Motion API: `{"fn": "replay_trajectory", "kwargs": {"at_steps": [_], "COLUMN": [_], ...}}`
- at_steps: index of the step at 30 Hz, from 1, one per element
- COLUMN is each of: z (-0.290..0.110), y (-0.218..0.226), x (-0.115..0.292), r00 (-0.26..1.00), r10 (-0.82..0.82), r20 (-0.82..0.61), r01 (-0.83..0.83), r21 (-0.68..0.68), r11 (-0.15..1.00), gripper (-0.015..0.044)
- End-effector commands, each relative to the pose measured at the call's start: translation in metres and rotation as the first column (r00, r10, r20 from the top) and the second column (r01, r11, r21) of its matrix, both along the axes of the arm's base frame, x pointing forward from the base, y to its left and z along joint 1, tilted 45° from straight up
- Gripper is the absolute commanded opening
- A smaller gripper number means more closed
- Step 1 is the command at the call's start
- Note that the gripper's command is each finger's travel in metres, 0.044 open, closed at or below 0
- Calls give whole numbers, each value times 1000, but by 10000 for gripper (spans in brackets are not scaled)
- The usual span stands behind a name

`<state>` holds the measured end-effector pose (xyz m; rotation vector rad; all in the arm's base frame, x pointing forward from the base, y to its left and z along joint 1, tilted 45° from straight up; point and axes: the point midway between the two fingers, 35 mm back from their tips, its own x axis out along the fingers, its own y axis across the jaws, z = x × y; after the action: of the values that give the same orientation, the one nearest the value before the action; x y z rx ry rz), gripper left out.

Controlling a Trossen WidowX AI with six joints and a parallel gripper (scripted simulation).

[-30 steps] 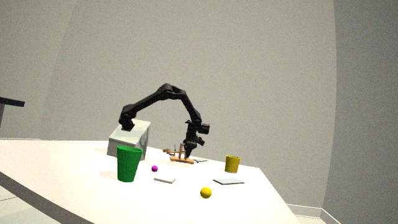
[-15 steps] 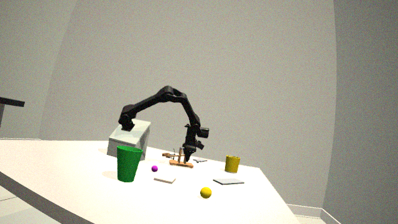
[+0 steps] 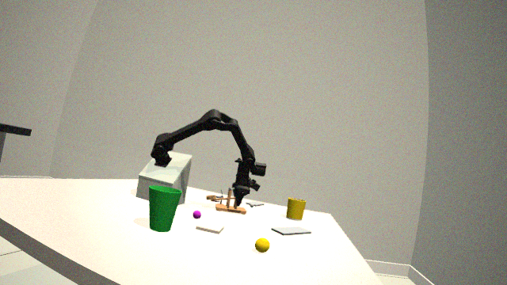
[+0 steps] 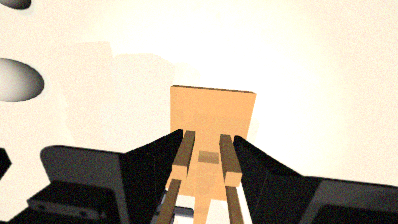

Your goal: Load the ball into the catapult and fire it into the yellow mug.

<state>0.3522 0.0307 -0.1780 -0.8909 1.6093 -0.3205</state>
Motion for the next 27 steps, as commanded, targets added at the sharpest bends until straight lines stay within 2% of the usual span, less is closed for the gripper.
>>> {"fn": "replay_trajectory", "kwargs": {"at_steps": [1, 7, 9, 14, 23, 27], "z": [0, 2, 16, 70, 66, 104], "y": [1, 2, 18, 69, 68, 103], "x": [0, 1, 3, 0, 2, 0], "r00": [1000, 1000, 1000, 1000, 1000, 1000], "r10": [-1, -1, 0, 0, 16, 20], "r20": [2, 2, 1, -1, 6, 19], "r01": [1, 1, 0, 0, -16, -20], "r21": [1, 1, 4, 5, 7, 15], "r11": [1000, 1000, 1000, 1000, 1000, 1000], "gripper": [236, 394, 440, 440, 440, 440]}}
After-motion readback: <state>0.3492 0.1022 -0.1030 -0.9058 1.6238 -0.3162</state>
